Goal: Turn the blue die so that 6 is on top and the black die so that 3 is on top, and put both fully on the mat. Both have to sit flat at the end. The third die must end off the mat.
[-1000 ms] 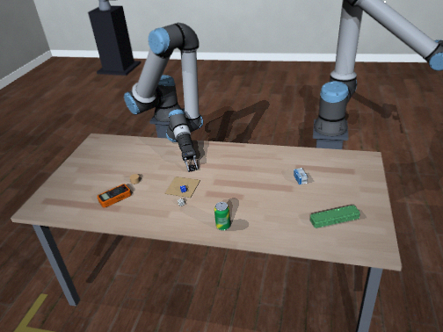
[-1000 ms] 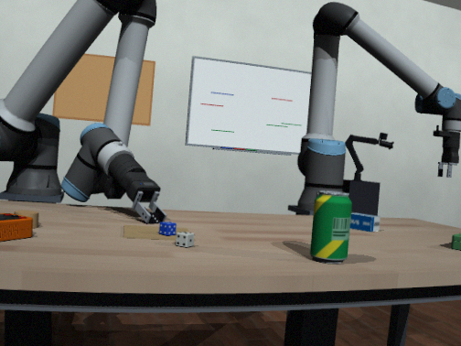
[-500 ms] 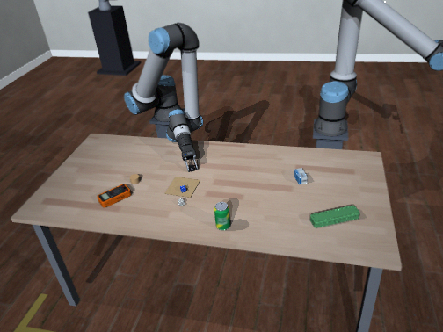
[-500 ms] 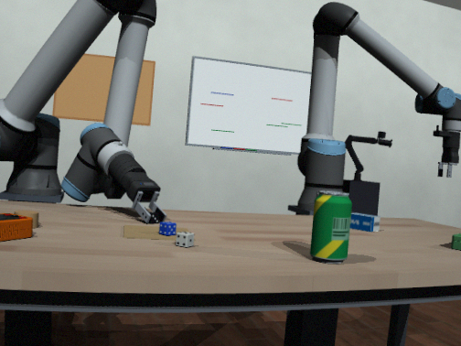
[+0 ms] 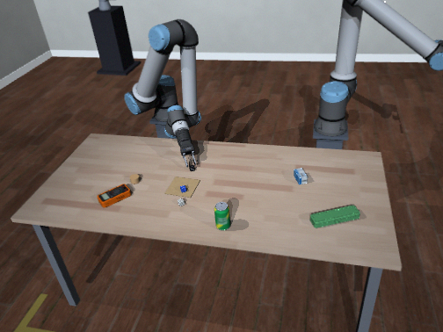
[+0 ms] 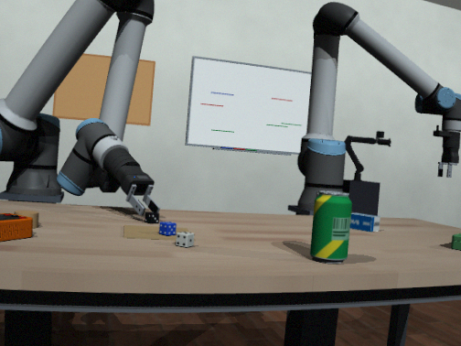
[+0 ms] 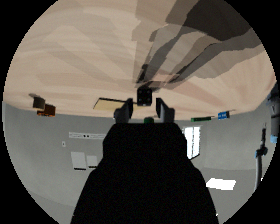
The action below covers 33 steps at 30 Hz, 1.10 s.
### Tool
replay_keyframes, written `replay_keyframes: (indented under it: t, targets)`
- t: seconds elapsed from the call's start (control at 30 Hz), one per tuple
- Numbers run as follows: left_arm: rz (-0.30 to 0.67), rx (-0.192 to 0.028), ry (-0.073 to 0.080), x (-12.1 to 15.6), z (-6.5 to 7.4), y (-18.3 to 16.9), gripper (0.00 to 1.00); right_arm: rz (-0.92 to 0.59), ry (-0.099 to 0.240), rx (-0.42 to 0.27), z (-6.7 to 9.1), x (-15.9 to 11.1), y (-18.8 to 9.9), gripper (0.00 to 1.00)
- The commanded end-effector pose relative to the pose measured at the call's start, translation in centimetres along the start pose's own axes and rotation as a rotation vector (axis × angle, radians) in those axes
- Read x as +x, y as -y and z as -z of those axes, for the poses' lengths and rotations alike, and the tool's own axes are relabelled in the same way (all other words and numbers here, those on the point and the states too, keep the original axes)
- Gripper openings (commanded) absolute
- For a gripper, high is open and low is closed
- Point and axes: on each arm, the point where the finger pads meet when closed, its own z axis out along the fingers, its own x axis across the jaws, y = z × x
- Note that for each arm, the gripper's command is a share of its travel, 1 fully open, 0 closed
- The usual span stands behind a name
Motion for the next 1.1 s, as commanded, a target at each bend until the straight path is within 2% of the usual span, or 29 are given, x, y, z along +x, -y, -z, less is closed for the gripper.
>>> replay_keyframes:
  t: [0.0, 0.13, 0.57, 0.9, 1.07]
  targets:
    - [0.000, -0.002, 0.000, 0.0, 0.1, -0.1, 1.00, 0.000, 0.000, -0.001, 1.3, 0.0, -0.1, 0.79]
    - [0.000, -0.002, 0.000, 0.0, 0.1, -0.1, 1.00, 0.000, 0.000, -0.001, 1.9, 0.0, -0.1, 0.79]
    - [0.000, -0.002, 0.000, 0.0, 0.1, -0.1, 1.00, 0.000, 0.000, -0.001, 2.5, 0.0, -1.0, 0.79]
    - [0.000, -0.002, 0.000, 0.0, 0.1, -0.1, 1.00, 0.000, 0.000, -0.001, 4.4, 0.0, -4.4, 0.79]
    - [0.000, -0.002, 0.000, 0.0, 0.1, -0.1, 1.00, 0.000, 0.000, -0.001, 4.8, 0.0, -5.3, 0.79]
